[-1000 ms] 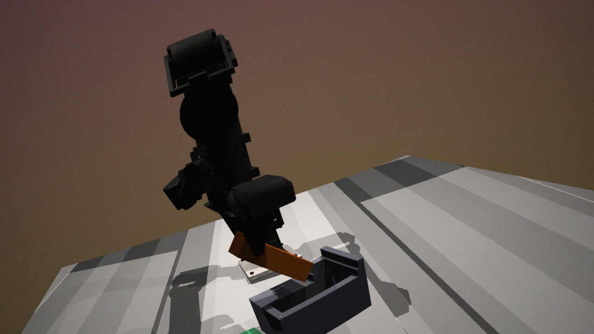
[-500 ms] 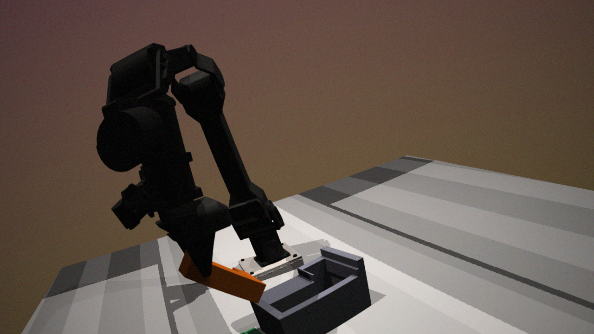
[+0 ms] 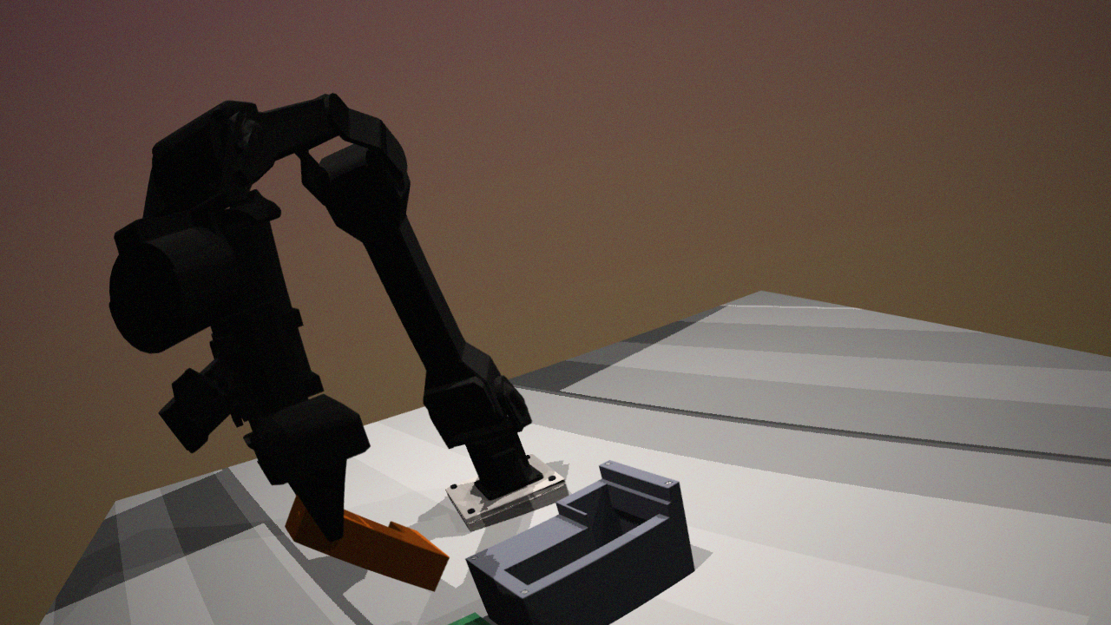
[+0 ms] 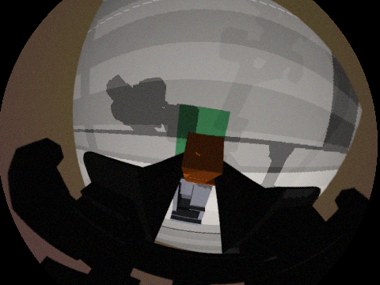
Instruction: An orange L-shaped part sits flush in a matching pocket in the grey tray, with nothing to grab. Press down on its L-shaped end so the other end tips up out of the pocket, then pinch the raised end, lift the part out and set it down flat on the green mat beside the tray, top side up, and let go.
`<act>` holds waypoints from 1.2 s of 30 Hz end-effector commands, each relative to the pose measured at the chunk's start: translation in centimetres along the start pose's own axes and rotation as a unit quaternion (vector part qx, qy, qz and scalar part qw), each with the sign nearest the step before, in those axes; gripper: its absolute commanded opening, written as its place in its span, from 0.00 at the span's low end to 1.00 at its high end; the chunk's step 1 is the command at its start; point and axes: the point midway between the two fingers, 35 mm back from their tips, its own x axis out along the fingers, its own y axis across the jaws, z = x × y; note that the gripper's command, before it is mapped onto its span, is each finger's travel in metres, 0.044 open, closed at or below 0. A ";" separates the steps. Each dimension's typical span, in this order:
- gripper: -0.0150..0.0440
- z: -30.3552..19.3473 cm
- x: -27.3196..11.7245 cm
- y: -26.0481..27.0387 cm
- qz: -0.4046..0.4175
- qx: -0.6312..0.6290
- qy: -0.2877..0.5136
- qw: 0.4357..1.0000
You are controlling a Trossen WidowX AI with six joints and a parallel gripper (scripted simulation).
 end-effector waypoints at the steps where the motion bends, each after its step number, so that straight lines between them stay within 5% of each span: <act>1: 0.25 0.1 0.4 0.0 0.000 -0.002 -0.002 1.000; 36: 0.25 0.2 5.9 0.0 0.000 -0.002 -0.002 1.000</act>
